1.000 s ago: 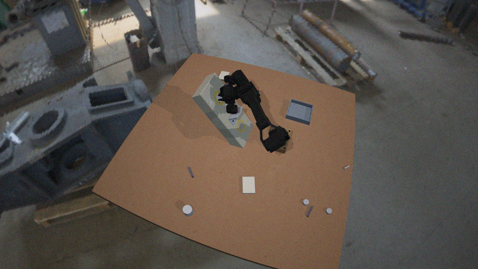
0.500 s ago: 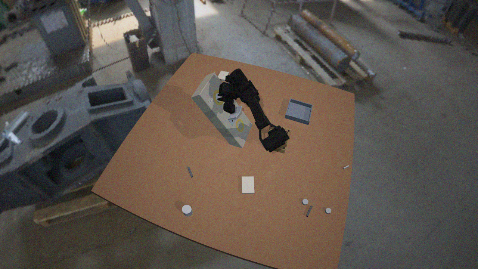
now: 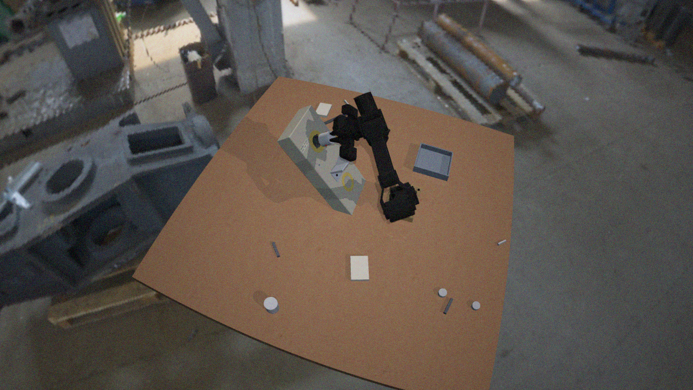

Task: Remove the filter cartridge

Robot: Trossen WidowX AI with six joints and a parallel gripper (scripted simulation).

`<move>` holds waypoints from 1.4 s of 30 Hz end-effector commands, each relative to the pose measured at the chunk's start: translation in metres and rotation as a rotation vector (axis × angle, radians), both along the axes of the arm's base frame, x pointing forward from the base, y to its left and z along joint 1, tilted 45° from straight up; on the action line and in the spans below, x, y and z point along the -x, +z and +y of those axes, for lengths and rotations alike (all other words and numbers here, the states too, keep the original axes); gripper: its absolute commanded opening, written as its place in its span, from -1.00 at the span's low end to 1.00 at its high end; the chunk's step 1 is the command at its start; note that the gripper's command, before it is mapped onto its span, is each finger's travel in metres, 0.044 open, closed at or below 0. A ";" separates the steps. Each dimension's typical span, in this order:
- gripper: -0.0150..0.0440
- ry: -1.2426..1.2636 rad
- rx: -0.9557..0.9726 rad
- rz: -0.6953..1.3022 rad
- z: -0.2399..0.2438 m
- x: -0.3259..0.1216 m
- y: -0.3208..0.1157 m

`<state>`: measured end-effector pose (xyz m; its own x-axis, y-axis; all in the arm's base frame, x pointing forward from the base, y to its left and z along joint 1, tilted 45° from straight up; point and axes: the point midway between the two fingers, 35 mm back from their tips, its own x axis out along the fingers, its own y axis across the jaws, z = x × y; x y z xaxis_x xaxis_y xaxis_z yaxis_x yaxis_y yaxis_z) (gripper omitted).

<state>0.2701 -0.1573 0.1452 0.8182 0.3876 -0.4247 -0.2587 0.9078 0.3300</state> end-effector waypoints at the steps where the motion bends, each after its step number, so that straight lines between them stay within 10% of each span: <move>1: -0.49 0.006 0.014 -0.025 -0.003 0.006 0.009; 30: -0.49 0.006 0.013 -0.025 0.046 0.042 -0.040; 34: -0.18 0.003 0.003 -0.009 0.041 0.038 -0.037; 42: -0.18 0.003 0.003 -0.009 0.041 0.038 -0.037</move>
<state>0.2315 -0.1155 0.1075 0.8191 0.3898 -0.4208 -0.2642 0.9076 0.3264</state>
